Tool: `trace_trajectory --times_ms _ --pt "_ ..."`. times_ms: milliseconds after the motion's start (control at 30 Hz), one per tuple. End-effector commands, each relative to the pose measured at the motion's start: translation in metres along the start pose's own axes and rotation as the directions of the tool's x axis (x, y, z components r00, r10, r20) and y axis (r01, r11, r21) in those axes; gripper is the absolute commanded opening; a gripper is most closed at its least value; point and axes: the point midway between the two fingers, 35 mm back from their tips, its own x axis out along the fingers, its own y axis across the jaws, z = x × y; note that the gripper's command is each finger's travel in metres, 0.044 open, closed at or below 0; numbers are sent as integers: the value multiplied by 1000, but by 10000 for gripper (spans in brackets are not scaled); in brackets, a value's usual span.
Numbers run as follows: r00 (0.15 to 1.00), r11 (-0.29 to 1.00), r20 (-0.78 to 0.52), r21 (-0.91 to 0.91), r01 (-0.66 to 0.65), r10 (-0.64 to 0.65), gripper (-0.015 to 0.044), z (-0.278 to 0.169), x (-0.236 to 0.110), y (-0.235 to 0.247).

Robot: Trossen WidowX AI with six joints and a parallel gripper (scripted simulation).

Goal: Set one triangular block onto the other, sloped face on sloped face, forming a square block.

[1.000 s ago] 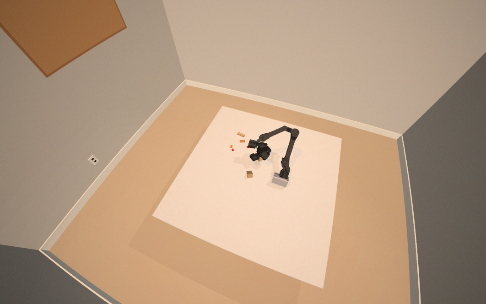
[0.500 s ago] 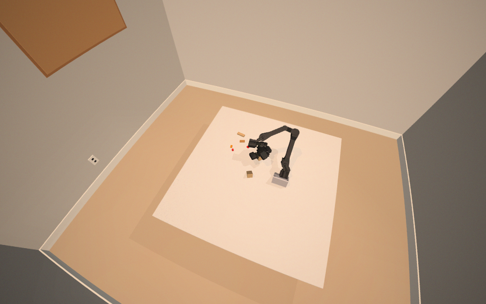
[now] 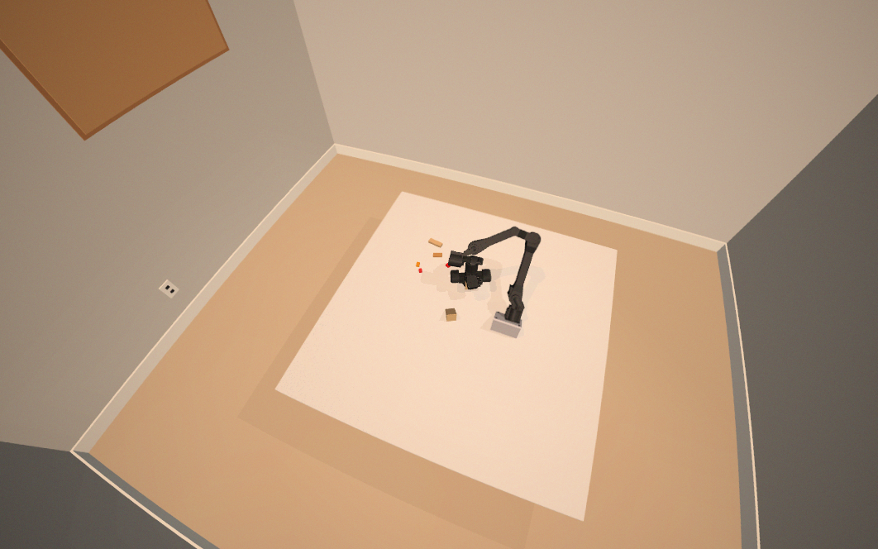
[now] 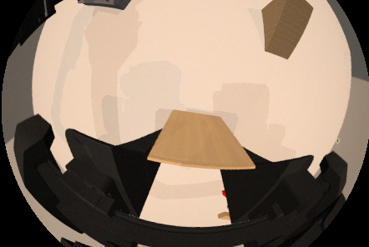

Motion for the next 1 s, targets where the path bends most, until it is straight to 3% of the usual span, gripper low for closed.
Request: trace_trajectory --times_ms 0,500,967 --pt "1000 996 3 88 2 -3 0 0 0 -1" --pt "1000 890 4 456 2 -4 0 0 0 -1" --pt "1000 674 4 738 1 -6 0 -1 0 -2"
